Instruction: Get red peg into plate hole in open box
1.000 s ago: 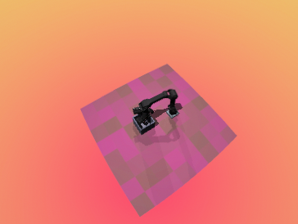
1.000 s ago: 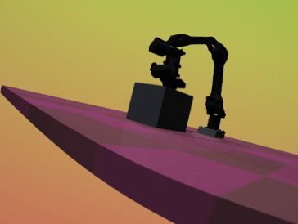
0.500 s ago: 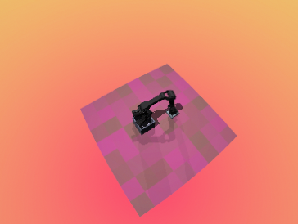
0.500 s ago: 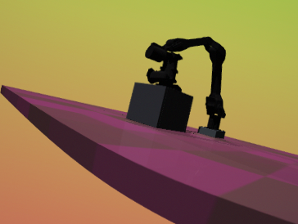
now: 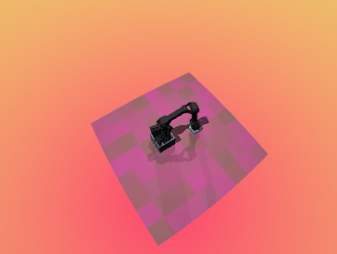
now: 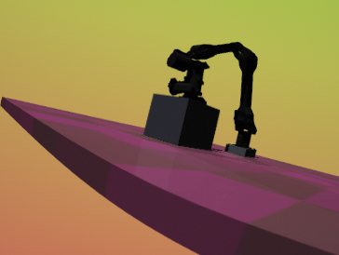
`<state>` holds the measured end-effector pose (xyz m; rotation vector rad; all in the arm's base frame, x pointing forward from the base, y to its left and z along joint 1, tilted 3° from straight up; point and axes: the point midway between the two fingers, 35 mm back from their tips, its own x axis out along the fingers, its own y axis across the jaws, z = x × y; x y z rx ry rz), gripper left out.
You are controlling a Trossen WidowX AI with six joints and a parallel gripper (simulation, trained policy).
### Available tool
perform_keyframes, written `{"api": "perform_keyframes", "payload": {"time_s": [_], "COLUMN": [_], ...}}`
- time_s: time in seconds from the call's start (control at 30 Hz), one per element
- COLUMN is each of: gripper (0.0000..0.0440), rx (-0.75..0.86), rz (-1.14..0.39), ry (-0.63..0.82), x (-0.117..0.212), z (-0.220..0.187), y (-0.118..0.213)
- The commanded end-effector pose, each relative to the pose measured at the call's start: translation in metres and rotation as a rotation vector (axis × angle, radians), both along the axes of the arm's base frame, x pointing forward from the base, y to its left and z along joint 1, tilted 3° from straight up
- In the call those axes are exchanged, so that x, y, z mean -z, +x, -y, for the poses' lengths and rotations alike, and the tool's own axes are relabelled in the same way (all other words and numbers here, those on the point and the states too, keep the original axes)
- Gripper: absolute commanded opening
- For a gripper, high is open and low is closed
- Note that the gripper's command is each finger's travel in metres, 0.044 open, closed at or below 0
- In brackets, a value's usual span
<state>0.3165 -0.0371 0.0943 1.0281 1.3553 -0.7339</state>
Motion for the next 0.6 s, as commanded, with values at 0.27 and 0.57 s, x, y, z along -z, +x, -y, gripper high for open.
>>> {"api": "perform_keyframes", "payload": {"time_s": [0.27,0.57], "gripper": [0.0154,0.0144], "rx": [-0.055,-0.076], "rz": [-0.108,-0.139], "ry": [0.034,0.018], "x": [0.037,0.026], "z": [-0.003,0.006], "y": [-0.011,-0.008]}}
